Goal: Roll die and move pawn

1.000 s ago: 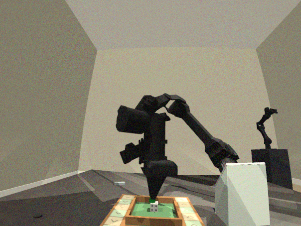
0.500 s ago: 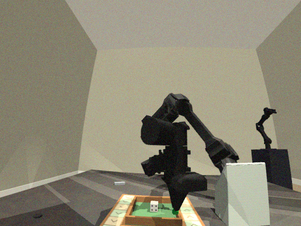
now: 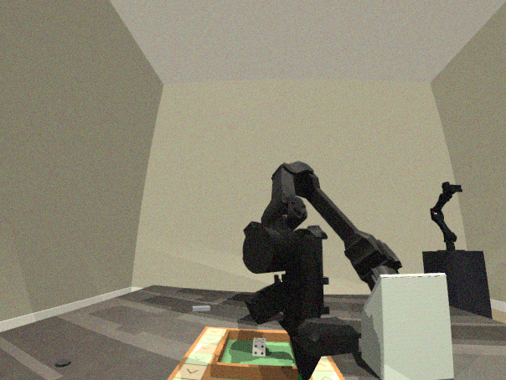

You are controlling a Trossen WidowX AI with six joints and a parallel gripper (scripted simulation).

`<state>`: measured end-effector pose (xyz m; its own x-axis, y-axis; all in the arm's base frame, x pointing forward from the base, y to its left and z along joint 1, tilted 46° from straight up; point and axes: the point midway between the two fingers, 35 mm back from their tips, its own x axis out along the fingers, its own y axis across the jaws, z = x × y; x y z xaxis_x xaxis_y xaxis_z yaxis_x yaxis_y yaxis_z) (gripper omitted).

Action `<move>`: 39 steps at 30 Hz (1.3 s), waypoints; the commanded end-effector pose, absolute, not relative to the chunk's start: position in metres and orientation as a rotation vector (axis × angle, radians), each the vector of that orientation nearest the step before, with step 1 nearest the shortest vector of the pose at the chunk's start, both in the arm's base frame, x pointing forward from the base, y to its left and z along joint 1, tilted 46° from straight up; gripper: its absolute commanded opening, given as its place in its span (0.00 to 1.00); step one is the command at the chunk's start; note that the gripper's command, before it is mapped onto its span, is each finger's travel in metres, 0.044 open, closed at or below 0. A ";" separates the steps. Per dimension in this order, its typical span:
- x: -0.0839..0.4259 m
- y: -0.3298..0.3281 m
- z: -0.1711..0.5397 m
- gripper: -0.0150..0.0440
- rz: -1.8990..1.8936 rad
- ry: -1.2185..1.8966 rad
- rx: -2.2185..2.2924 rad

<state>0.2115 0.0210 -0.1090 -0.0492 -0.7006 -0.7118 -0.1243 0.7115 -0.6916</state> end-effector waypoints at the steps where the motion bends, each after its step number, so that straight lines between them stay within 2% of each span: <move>1: 0.210 0.016 -0.112 0.25 -0.533 1.575 -0.701; 15: 0.209 0.004 -0.124 0.25 -0.533 1.575 -0.702; 25: 0.212 0.010 -0.120 0.70 -0.532 1.573 -0.691; 32: 0.213 0.044 -0.087 1.00 -0.531 1.576 -0.700; 35: 0.212 0.044 -0.079 1.00 -0.541 1.571 -0.690; 39: 0.203 0.041 -0.033 1.00 -0.596 1.545 -0.635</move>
